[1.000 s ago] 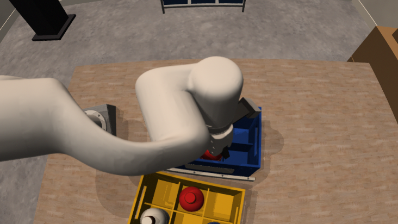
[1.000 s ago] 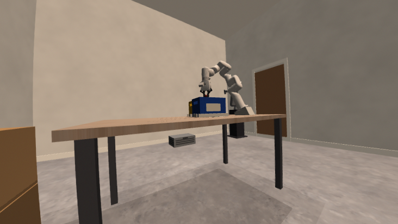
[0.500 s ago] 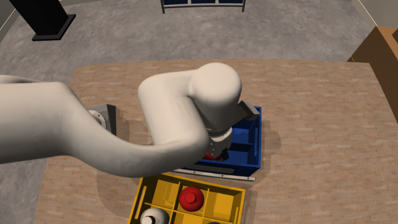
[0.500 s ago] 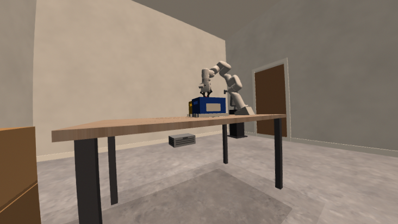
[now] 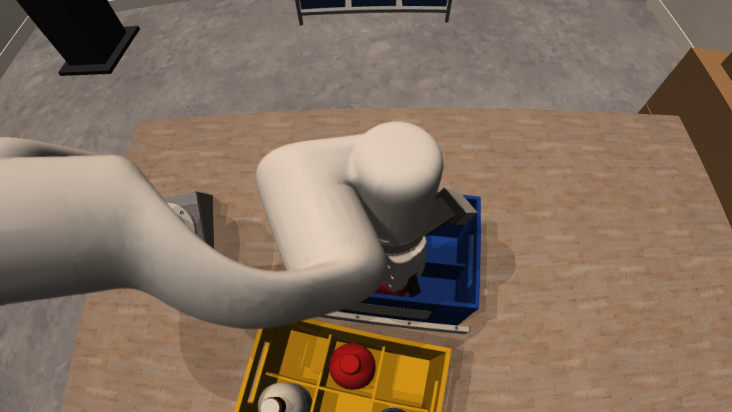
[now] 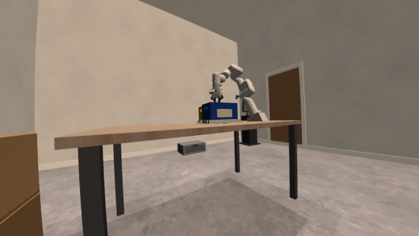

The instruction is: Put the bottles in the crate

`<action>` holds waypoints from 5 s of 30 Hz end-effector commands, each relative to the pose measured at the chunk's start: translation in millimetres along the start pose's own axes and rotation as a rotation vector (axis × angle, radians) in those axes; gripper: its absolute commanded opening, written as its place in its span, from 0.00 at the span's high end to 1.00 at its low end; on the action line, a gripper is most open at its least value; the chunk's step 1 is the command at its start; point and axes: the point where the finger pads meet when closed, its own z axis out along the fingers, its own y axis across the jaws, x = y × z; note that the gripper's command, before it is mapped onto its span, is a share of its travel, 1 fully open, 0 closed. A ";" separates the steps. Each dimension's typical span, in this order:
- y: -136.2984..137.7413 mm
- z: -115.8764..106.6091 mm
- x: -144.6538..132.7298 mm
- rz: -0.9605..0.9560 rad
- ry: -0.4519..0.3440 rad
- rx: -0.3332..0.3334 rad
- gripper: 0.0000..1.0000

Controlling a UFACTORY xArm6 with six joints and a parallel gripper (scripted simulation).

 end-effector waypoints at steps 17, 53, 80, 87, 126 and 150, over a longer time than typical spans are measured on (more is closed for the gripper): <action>0.8 -1.4 0.9 0.001 0.004 -0.002 1.00; 0.8 6.6 1.0 0.001 0.004 -0.002 1.00; 0.8 19.2 1.0 0.001 0.004 -0.002 1.00; 0.8 21.6 1.0 0.001 0.004 -0.002 1.00; 0.9 27.6 1.0 0.001 0.004 -0.002 1.00; 0.9 27.6 1.0 0.001 0.004 -0.002 1.00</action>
